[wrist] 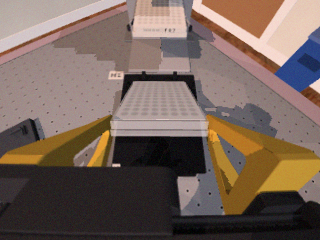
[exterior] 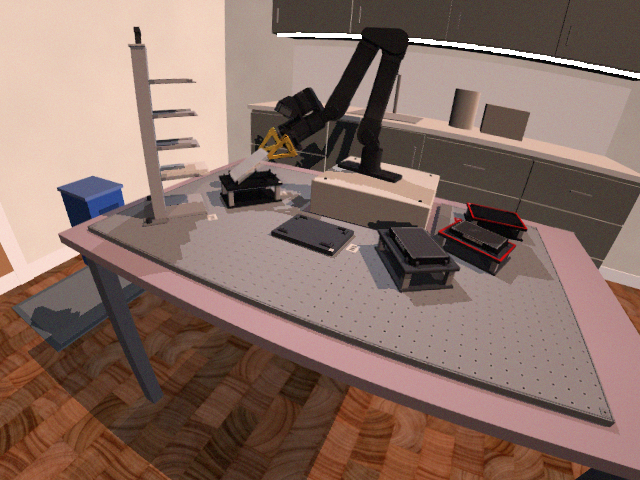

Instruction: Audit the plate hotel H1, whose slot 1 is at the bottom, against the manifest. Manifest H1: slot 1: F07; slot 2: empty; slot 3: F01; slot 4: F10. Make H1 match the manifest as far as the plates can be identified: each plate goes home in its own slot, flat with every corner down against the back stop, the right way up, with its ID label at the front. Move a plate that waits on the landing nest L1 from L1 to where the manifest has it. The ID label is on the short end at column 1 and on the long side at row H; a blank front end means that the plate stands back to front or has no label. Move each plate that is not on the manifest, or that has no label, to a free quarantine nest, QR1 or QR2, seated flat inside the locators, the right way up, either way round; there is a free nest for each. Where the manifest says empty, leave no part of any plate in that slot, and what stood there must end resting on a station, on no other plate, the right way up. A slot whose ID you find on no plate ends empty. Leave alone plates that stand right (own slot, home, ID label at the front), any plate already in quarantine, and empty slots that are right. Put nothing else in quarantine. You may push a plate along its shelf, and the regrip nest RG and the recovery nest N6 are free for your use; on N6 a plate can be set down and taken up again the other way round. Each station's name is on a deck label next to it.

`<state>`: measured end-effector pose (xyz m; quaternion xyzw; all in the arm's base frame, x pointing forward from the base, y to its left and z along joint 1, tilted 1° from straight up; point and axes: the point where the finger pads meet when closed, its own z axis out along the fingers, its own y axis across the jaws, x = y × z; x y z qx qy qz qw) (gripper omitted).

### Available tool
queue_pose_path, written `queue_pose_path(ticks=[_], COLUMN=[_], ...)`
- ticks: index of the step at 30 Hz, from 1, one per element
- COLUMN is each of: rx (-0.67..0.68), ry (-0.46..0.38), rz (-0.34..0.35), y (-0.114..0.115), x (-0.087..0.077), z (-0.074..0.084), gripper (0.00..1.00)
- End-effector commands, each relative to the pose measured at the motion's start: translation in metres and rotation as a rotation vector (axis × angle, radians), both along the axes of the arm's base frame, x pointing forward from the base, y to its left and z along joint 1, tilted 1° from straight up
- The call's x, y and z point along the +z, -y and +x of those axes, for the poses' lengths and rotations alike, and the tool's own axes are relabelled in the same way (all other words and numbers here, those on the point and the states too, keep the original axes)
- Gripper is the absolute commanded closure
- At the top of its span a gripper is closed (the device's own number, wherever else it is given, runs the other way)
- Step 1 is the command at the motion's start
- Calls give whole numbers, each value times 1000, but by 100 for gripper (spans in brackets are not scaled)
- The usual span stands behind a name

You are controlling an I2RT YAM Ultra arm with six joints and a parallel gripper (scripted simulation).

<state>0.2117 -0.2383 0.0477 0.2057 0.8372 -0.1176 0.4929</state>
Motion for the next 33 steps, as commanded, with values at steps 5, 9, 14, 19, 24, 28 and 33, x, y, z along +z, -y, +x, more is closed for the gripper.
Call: queue_pose_path(ticks=[5,9,14,19,24,28,33], rx=[-7,-7,-7,-7,-7,-7,-7], ry=[-9,-9,-9,-9,-9,-9,-9], rz=[6,6,6,6,6,6,6], y=[0,0,0,0,0,0,0], x=[-5,-7,-9,-11,-13,-15,-17], z=[-1,-1,-1,-1,-1,-1,-1], gripper=[14,14,14,14,14,14,14])
